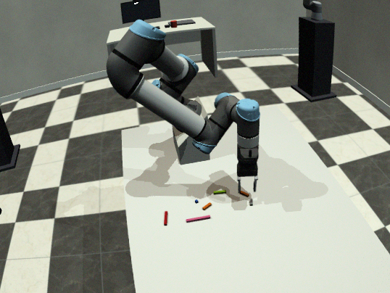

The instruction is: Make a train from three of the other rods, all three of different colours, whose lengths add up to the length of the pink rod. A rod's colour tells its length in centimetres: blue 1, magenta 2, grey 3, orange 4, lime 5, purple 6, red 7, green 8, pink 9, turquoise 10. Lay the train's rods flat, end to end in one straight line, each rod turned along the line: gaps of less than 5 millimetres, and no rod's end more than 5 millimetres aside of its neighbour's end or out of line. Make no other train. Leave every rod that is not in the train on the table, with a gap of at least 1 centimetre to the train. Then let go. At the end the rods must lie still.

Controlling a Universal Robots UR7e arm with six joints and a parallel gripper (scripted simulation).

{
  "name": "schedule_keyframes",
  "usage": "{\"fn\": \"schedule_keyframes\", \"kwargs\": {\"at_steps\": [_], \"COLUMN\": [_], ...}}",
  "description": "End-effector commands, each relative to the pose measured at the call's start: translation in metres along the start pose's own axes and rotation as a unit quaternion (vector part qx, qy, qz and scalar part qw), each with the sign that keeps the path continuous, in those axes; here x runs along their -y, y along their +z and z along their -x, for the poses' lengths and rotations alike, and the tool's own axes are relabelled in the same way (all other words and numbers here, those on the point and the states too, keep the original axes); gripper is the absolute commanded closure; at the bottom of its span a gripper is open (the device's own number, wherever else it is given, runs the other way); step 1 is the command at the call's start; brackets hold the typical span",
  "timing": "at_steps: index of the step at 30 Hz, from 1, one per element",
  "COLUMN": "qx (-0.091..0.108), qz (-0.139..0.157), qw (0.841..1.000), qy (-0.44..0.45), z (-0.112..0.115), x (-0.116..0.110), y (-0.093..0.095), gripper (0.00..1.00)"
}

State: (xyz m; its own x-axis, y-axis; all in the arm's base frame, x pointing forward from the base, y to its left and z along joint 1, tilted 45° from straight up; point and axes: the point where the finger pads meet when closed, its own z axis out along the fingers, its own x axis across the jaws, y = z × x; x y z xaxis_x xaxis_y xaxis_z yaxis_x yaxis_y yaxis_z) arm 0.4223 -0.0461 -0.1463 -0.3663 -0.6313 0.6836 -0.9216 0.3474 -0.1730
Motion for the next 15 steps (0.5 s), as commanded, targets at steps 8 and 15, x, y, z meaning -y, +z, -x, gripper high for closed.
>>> {"fn": "schedule_keyframes", "kwargs": {"at_steps": [8,15], "qx": [-0.002,-0.002], "qz": [-0.001,-0.001], "qw": [1.000,1.000], "qy": [0.026,0.026], "z": [0.0214,0.0214], "x": [-0.0049,-0.0049], "y": [0.0028,0.0028], "gripper": [0.00,0.46]}}
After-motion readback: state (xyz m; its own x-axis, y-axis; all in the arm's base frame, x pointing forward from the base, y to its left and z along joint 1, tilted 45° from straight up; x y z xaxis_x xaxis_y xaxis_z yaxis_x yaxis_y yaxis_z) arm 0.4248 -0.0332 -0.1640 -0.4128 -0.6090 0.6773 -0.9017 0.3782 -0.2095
